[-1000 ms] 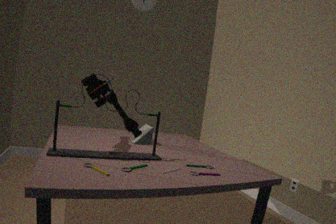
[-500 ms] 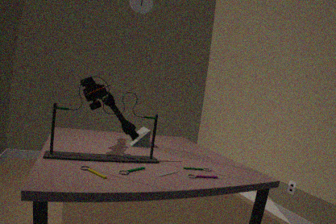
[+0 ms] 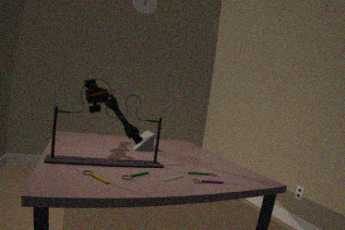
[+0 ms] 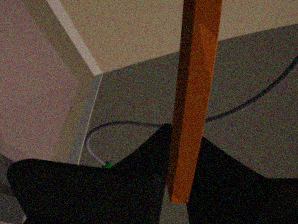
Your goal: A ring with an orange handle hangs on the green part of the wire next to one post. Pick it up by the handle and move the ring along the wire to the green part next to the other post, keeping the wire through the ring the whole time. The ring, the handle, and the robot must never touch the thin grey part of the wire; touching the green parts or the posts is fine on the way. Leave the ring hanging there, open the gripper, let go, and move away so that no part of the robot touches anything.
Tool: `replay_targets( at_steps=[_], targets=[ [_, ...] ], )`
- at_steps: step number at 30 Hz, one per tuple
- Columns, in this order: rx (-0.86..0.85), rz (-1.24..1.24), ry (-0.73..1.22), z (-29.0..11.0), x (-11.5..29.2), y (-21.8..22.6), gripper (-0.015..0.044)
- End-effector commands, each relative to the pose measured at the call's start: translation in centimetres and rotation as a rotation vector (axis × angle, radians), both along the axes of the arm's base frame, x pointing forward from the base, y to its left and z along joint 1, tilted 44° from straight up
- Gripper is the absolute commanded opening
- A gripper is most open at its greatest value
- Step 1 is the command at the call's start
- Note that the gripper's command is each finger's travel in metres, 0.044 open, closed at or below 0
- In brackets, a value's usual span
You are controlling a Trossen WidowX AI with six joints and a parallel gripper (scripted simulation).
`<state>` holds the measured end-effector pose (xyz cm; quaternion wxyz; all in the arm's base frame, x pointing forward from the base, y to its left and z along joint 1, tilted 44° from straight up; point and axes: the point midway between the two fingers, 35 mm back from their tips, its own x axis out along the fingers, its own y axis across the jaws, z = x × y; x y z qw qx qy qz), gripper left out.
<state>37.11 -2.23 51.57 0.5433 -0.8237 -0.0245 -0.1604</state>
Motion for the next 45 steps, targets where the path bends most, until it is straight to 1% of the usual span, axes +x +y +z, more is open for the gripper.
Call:
replay_targets(
  at_steps=[1,45],
  targets=[
    [-0.054,0.004,-0.013,0.2,-0.1,0.2,-0.0150],
    [-0.593,-0.006,-0.125,1.8,-0.4,1.5,-0.0150]
  ],
)
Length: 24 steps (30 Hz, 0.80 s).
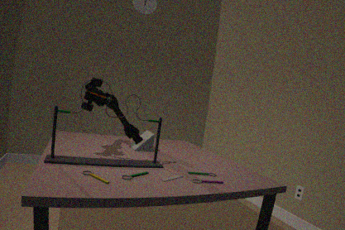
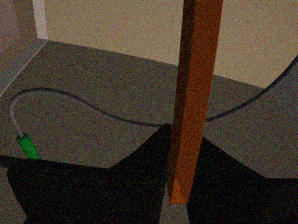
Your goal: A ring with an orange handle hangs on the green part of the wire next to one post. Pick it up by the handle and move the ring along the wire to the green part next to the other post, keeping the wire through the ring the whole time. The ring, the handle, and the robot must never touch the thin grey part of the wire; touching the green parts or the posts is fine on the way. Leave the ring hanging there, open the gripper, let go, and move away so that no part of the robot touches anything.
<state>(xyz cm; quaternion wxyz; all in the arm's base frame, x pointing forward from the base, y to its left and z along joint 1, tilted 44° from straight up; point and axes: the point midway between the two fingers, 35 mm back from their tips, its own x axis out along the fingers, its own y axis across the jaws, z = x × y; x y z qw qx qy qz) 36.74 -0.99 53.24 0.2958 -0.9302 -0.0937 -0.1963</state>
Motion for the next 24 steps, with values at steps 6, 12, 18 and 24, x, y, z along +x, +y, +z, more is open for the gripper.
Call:
replay_targets(
  at_steps=[6,12,18,24],
  targets=[
    [-0.112,0.002,-0.025,0.22,-0.07,0.41,-0.0150],
    [-0.173,0.001,-0.038,0.30,-0.10,0.53,-0.0150],
    [-0.219,-0.001,-0.048,0.31,-0.10,0.48,-0.0150],
    [-0.239,-0.001,-0.053,0.24,-0.04,0.14,-0.0150]
  ],
)
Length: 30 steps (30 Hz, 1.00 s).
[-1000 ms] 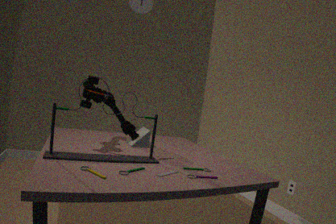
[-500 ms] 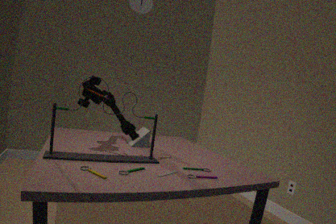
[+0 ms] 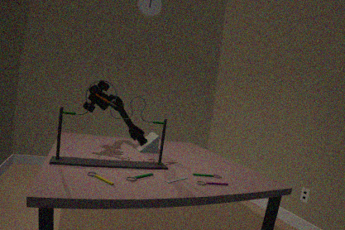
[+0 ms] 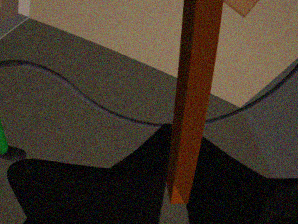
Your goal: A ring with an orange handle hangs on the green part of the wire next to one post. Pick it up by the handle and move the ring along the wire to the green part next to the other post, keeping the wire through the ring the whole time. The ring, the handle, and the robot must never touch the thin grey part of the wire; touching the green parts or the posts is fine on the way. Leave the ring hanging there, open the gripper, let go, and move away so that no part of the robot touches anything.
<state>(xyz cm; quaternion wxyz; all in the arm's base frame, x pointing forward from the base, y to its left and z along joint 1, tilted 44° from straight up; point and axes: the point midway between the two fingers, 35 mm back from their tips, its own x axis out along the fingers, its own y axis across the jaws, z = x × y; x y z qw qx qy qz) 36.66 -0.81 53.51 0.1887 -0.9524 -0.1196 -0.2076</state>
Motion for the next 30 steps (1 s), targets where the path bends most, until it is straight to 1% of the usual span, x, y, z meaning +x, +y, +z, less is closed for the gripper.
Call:
replay_targets(
  at_steps=[1,10,19,23,30],
  targets=[
    [-0.017,0.004,-0.005,-0.1,0.0,-0.1,-0.0150],
    [0.037,0.004,0.005,-0.5,0.3,-1.5,-0.0150],
    [0.150,-0.009,-0.002,-1.5,0.3,-3.2,-0.0150],
    [0.244,-0.029,-0.021,-2.5,0.1,-4.4,-0.0150],
    [0.422,-0.038,0.007,-4.3,0.4,-6.4,-0.0150]
  ],
)
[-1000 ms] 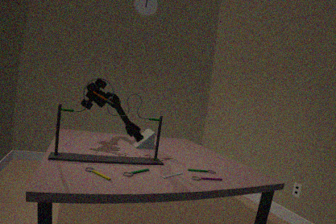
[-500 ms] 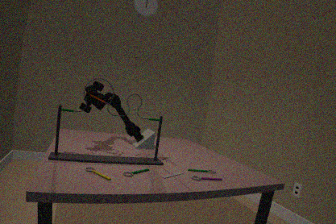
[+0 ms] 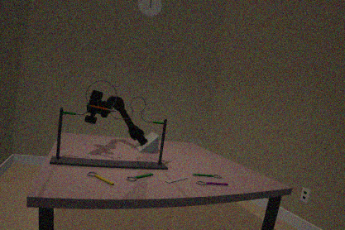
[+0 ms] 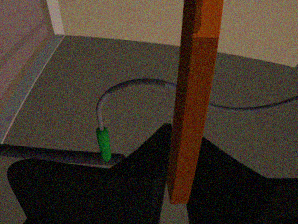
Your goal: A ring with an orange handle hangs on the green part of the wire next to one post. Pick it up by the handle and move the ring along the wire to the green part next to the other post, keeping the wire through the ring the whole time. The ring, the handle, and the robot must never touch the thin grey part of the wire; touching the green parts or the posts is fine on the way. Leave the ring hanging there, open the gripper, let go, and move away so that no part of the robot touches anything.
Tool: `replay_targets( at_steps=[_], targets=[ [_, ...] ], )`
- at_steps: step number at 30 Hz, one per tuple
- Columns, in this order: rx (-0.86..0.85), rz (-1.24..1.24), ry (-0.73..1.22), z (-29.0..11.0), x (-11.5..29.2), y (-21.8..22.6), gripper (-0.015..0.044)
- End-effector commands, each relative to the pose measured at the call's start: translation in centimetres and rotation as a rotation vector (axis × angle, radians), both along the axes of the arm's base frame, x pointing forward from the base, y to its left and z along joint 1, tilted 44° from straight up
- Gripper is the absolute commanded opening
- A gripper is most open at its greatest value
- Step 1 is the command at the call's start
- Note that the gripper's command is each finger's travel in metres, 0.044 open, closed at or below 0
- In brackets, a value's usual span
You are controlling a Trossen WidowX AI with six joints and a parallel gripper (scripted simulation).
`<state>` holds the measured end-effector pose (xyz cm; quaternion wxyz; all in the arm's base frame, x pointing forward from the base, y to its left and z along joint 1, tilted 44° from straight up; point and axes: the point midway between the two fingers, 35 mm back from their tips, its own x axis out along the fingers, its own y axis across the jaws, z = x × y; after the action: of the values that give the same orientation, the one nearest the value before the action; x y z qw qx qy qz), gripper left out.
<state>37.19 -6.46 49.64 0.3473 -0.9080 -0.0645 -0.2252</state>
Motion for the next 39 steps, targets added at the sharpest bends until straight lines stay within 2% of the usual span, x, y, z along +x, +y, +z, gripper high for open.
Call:
replay_targets(
  at_steps=[1,20,39],
  targets=[
    [0.097,-0.002,0.004,-0.7,-0.1,-1.0,-0.0150],
    [0.559,0.001,0.099,-6.8,0.8,-4.4,-0.0150],
    [1.023,0.005,0.197,-13.9,1.0,-4.7,-0.0150]
  ],
)
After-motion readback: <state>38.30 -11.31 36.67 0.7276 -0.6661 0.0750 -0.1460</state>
